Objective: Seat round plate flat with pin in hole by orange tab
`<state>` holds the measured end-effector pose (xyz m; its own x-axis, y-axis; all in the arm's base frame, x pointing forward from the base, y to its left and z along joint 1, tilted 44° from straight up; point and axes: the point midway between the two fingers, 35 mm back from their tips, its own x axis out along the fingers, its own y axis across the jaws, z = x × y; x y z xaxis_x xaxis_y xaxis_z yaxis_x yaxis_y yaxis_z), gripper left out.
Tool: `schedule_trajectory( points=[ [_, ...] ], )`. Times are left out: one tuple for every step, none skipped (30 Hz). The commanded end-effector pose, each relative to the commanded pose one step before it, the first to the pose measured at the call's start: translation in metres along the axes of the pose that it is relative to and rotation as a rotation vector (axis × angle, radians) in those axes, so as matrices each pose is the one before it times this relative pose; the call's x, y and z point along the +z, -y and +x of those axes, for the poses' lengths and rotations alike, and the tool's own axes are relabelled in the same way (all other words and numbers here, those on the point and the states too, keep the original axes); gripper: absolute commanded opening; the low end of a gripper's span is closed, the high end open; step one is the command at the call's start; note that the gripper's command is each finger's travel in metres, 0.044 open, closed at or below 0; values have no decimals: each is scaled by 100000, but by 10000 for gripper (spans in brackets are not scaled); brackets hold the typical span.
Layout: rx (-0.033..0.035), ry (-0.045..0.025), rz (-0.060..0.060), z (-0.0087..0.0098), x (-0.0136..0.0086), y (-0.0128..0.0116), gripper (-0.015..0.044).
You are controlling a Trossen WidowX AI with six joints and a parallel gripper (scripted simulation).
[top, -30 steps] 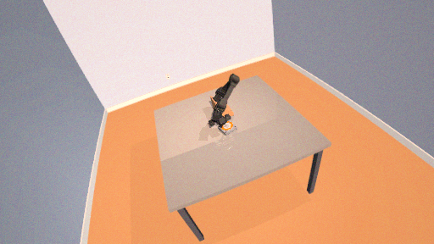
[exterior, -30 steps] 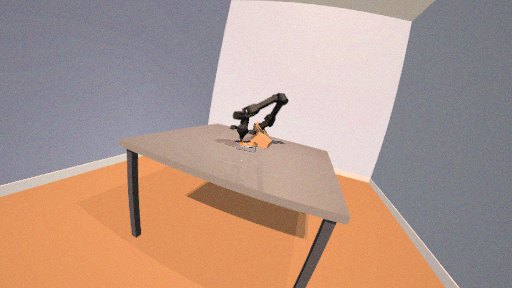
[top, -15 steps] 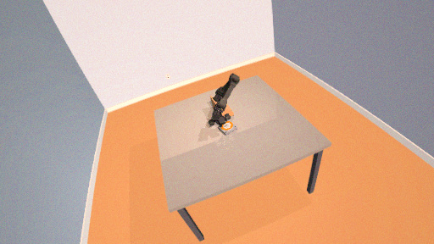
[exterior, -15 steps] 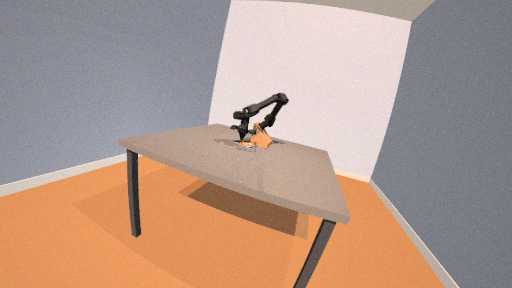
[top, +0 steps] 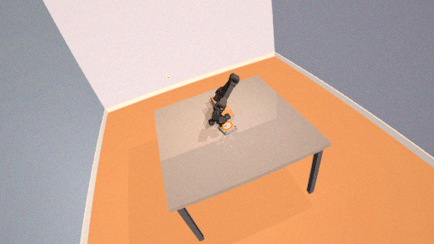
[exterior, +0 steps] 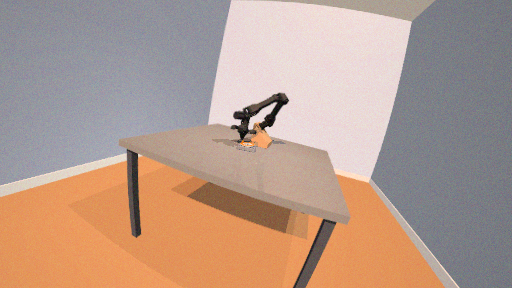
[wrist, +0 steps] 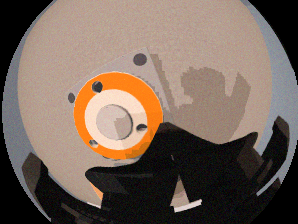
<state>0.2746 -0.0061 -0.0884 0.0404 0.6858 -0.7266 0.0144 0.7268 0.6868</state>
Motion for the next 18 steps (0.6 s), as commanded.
schedule_trajectory(
  points=[
    [777,-1863,837,273,-787,-235,0],
    [0,-1,1,0,-15,-2,0],
    [0,-1,1,0,-23,-4,0],
    [0,-1,1,0,-25,-6,0],
    [1,-1,1,0,-29,-18,0],
    [1,-2,2,0,-45,-24,0],
    [1,-2,2,1,-52,-28,0],
    [1,-3,3,1,-64,-18,0],
    [1,-2,2,0,-53,-14,0],
    [0,-2,2,0,-41,0,0],
    [0,-1,1,0,-33,1,0],
    [0,-1,1,0,-29,-4,0],
    [1,-1,1,0,-26,-19,0],
    [1,-2,2,0,-39,-22,0],
    [1,-2,2,0,-41,-23,0],
    [0,-1,1,0,-20,-4,0],
    [0,-1,1,0,-20,-4,0],
    [0,-1,1,0,-23,-8,0]
  ],
)
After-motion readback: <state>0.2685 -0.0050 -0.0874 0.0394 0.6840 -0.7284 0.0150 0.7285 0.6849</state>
